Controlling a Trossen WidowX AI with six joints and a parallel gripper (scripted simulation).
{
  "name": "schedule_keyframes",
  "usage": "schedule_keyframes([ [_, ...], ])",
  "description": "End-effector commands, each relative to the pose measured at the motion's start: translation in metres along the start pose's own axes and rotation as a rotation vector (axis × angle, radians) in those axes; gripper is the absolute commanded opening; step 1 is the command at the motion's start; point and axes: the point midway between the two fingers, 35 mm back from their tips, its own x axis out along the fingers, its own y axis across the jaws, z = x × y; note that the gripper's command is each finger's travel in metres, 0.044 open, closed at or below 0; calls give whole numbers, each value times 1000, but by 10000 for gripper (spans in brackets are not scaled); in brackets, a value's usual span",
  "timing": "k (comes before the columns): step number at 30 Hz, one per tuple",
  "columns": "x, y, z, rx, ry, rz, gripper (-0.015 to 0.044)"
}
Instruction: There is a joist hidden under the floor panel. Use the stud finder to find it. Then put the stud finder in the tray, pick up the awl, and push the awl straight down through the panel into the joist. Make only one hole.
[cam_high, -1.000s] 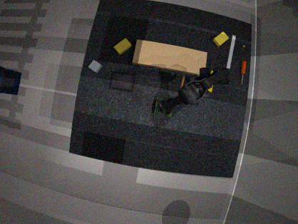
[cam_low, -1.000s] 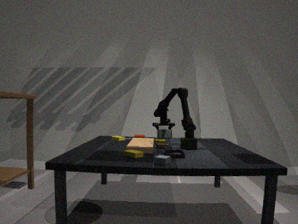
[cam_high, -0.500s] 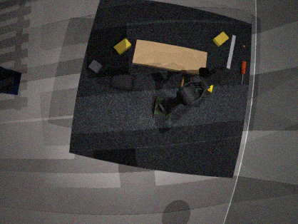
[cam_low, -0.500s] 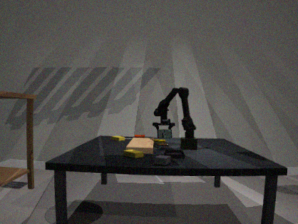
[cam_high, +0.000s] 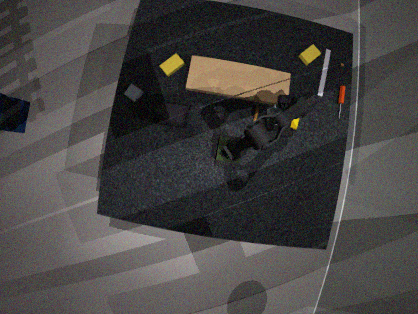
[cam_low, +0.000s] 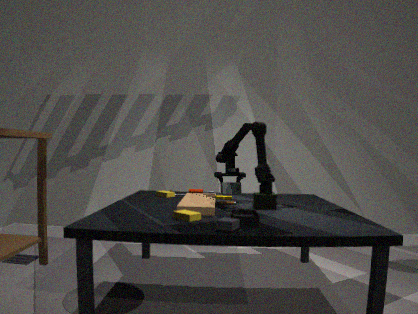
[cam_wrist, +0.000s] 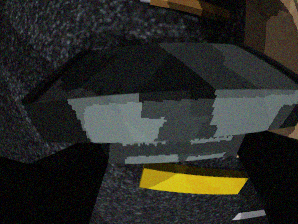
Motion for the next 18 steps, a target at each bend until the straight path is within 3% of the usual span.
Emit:
schedule_keyframes([
  [1, -1, 0, 0, 3, 23, 0, 0],
  [18, 0, 0, 2, 2, 119, 4, 0],
])
